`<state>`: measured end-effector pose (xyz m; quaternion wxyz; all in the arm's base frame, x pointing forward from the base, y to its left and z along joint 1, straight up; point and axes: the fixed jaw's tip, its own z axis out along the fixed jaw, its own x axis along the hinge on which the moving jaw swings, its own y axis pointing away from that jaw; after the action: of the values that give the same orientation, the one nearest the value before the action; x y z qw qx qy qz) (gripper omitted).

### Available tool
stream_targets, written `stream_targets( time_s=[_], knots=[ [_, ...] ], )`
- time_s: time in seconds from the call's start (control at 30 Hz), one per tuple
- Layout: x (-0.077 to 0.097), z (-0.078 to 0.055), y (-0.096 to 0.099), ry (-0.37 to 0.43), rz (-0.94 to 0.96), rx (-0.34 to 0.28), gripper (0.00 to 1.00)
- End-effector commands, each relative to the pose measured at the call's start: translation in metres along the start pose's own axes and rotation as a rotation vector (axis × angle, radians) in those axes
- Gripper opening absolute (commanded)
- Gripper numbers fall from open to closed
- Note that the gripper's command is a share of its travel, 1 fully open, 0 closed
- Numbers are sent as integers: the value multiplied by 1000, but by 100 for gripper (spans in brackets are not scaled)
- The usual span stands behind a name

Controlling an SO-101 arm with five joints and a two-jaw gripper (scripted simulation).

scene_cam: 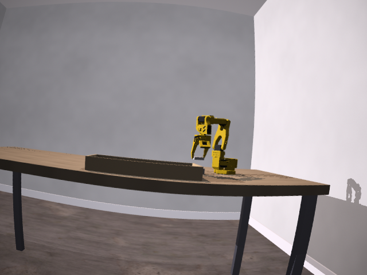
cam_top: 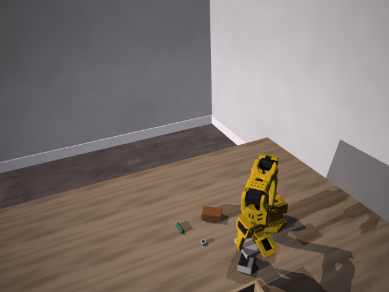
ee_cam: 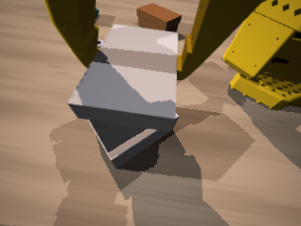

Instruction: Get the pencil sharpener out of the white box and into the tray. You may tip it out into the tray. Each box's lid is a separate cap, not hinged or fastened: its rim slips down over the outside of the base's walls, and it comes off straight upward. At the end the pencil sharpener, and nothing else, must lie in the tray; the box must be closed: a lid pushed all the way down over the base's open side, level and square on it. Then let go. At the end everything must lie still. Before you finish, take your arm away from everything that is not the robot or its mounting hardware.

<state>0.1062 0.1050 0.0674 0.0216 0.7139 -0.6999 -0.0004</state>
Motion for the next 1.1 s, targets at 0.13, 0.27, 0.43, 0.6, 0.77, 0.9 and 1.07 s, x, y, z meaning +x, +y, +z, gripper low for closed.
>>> stream_targets(
  time_s=[0.13,0.27,0.43,0.6,0.77,0.9,1.07],
  knots=[
    [-3,-4,-1,-30,-2,31,23],
    [-3,-4,-1,-30,-2,31,23],
    [-3,-4,-1,-30,-2,31,23],
    [-5,-4,0,-30,-2,31,23],
    [-7,-3,1,-30,-2,31,23],
    [-7,-3,1,-30,-2,31,23],
    [-7,-3,1,-30,-2,31,23]
  ],
)
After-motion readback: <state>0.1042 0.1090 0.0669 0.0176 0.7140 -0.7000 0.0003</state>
